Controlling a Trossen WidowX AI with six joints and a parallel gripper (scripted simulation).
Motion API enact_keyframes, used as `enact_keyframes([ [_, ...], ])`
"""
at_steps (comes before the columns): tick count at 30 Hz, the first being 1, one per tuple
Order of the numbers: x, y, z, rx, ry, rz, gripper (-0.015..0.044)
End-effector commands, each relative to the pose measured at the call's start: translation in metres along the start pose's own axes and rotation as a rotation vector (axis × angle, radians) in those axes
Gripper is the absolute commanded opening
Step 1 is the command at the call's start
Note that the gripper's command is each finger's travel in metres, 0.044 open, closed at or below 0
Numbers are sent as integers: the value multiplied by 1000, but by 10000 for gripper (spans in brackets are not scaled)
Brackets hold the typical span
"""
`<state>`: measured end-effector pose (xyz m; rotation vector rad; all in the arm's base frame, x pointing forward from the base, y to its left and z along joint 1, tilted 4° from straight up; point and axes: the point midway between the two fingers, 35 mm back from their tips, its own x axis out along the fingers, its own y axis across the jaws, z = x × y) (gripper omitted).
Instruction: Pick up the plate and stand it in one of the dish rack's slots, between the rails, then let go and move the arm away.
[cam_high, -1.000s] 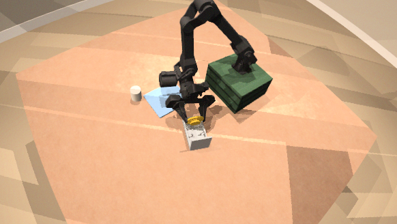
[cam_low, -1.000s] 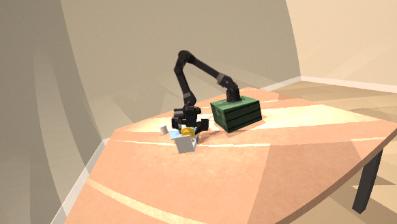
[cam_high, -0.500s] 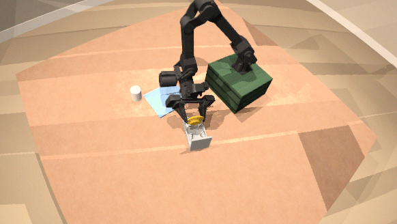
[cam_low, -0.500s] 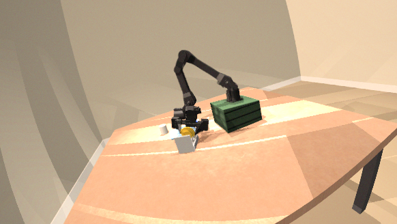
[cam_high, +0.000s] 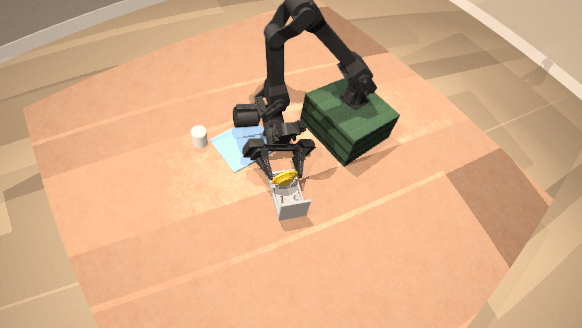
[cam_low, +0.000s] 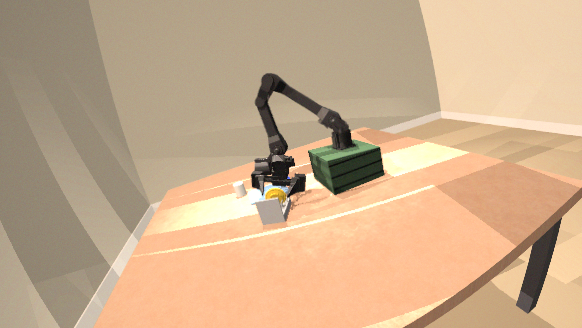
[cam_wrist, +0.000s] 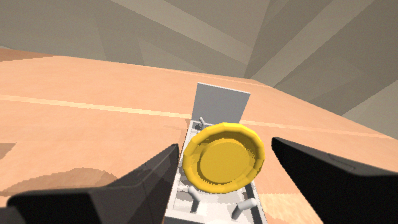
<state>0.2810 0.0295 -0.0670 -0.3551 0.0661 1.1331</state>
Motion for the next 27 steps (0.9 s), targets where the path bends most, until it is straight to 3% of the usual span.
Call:
enact_keyframes([
  [1, 0, 0, 0, 0, 0, 0, 400],
  [14, -22, -42, 103, 27, -21, -7, 400],
  [20, -22, -44, 104, 45, -6, -3, 400],
  [27, -23, -49, 100, 224, 146, 24, 400],
])
